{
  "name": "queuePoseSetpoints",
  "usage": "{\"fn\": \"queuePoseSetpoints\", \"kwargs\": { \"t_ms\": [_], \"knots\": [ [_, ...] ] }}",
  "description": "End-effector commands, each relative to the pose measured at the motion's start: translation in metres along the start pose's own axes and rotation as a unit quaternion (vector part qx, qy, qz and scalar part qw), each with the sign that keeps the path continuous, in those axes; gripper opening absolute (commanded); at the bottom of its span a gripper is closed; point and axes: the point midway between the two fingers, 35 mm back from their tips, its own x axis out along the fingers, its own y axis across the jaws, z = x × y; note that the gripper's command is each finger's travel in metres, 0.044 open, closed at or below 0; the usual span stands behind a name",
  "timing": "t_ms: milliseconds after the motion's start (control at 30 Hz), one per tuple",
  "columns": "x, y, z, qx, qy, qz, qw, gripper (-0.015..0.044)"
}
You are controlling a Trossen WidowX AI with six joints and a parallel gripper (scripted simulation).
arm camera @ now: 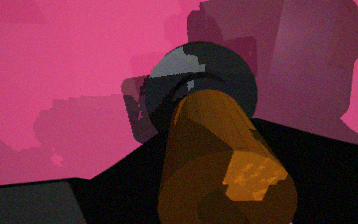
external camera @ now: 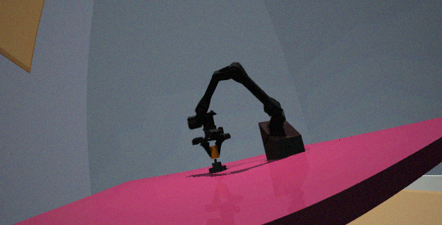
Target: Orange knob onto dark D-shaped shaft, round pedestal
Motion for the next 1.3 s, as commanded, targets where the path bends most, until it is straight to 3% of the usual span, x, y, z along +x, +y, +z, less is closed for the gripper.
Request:
{"fn": "queuePoseSetpoints", "kwargs": {
  "t_ms": [0, 1067, 1267],
  "knots": [
    [-0.0003, -0.0011, -0.0003, -0.055, 0.0, -0.001, 0.999, 0.0],
    [-0.001, -0.0005, 0.0001, -0.075, 0.0, -0.001, 0.997, 0.0],
    [-0.0003, -0.001, -0.0003, -0.159, 0.0, -0.001, 0.987, 0.0]
  ]
}}
